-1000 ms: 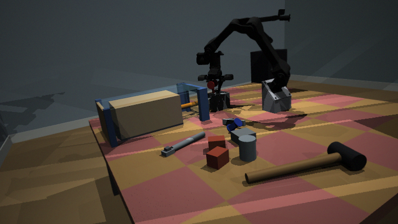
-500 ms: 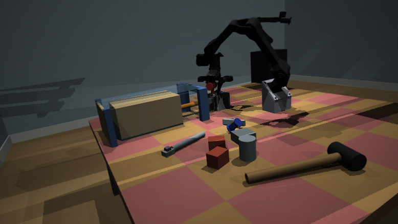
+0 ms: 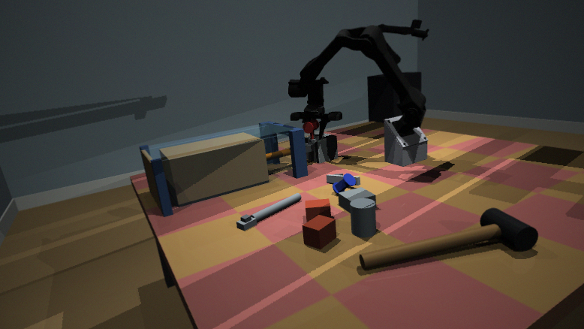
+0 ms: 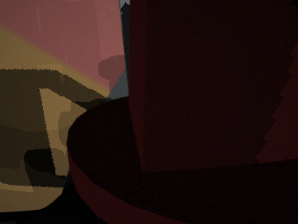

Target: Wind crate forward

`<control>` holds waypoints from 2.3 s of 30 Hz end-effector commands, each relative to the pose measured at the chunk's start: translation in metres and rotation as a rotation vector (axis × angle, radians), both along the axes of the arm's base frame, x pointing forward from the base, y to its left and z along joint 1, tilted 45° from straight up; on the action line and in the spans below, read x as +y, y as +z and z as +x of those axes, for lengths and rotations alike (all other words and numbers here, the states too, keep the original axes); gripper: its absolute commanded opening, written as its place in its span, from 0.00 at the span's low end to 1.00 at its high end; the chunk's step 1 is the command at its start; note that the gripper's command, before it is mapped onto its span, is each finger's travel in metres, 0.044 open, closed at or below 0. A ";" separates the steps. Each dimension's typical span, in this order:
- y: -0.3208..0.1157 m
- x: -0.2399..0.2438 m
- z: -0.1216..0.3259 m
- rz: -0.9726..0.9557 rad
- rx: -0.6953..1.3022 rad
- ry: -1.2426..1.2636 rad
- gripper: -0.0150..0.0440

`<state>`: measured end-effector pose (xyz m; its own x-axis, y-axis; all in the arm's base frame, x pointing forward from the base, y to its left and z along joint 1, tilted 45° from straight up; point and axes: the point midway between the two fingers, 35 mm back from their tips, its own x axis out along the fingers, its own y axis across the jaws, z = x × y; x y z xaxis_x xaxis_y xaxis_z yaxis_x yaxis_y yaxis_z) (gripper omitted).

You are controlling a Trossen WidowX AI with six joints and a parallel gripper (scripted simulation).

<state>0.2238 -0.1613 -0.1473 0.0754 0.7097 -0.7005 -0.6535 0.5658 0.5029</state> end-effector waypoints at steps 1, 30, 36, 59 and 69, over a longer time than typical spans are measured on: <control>-0.003 0.002 0.000 0.000 0.016 -0.017 0.25; -0.003 0.003 -0.001 0.000 -0.002 0.002 0.25; -0.002 0.004 -0.003 0.000 -0.032 0.034 0.25; -0.004 0.002 0.000 0.000 0.024 -0.025 0.25; -0.004 0.002 0.001 0.000 0.032 -0.033 0.25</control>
<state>0.2239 -0.1619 -0.1476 0.0822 0.7063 -0.7031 -0.6242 0.5865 0.5162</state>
